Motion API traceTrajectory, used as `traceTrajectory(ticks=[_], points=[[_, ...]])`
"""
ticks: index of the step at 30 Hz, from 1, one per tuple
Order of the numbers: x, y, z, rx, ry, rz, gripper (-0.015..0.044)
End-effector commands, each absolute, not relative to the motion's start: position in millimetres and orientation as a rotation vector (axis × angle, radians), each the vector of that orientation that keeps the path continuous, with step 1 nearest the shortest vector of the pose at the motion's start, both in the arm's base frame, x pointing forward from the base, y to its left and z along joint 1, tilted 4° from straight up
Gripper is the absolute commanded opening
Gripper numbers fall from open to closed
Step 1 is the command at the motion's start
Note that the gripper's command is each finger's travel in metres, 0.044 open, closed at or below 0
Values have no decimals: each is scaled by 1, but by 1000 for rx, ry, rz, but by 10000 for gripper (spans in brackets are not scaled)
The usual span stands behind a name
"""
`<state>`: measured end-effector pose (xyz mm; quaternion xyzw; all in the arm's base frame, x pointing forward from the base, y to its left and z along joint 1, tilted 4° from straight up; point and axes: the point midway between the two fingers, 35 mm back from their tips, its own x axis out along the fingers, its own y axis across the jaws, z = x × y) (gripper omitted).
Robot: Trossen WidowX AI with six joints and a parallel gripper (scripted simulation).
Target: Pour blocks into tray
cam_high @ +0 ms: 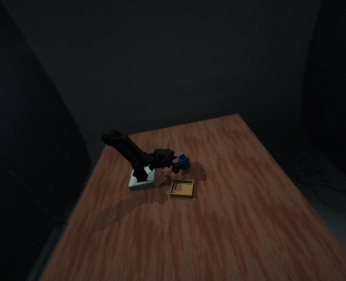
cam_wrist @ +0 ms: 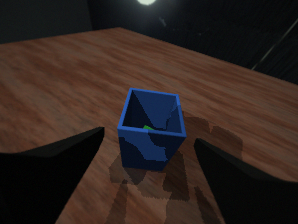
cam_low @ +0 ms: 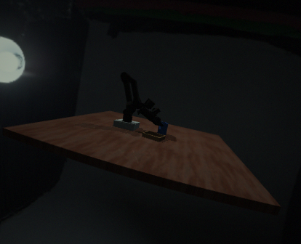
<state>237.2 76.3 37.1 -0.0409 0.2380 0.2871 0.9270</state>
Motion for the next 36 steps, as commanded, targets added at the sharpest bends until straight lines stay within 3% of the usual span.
traceTrajectory(ticks=[1,32,36], points=[[242,80,33,-80,491,584,440],[271,102,9,-78,488,584,440],[272,103,8,-78,488,584,356]])
